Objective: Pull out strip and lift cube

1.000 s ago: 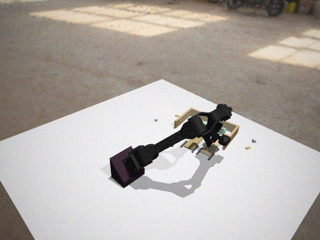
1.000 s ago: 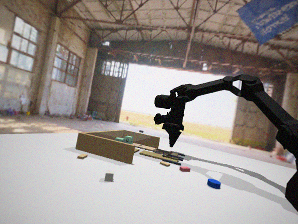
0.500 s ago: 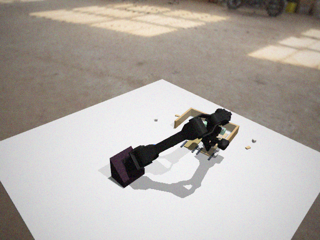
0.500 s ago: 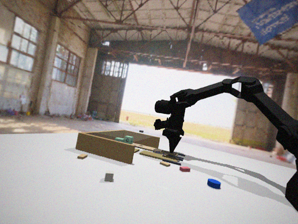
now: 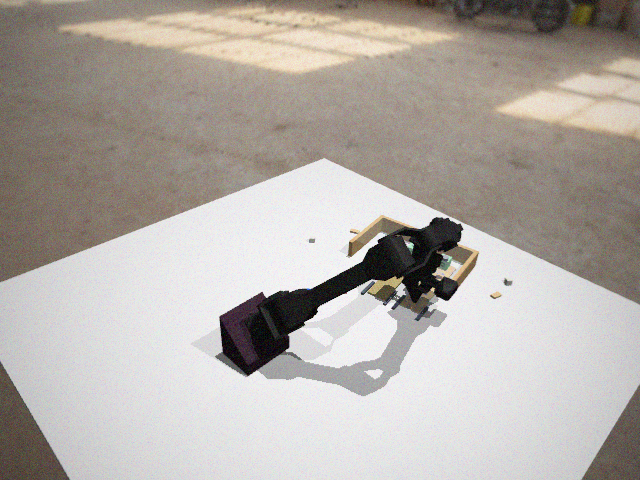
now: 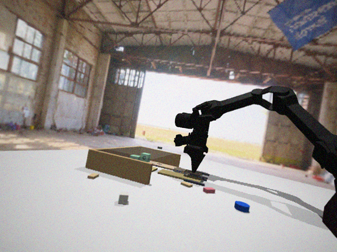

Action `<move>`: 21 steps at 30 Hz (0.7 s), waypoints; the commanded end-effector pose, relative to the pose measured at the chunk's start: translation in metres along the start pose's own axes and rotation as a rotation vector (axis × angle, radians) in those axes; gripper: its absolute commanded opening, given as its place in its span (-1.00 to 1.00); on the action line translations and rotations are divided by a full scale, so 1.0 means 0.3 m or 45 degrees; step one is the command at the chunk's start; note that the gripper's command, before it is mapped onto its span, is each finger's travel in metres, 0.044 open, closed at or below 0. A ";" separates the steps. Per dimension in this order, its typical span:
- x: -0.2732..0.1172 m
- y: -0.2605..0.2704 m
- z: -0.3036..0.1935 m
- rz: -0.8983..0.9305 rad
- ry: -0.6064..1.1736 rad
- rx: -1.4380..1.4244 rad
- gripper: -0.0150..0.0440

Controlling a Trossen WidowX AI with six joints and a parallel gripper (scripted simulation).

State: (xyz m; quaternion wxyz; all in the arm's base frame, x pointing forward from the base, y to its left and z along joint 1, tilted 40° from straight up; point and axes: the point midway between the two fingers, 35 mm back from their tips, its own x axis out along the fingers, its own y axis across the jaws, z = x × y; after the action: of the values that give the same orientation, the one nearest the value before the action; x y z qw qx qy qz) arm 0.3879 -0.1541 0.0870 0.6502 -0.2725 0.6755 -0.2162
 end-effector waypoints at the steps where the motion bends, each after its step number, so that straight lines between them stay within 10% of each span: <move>1: 0.001 0.002 0.001 0.004 -0.002 -0.006 -0.49; 21: 0.007 0.002 0.001 0.004 -0.002 -0.006 -0.49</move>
State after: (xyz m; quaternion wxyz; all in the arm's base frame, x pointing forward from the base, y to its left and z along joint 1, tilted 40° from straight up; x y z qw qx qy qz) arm 0.3878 -0.1544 0.0863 0.6503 -0.2726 0.6756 -0.2153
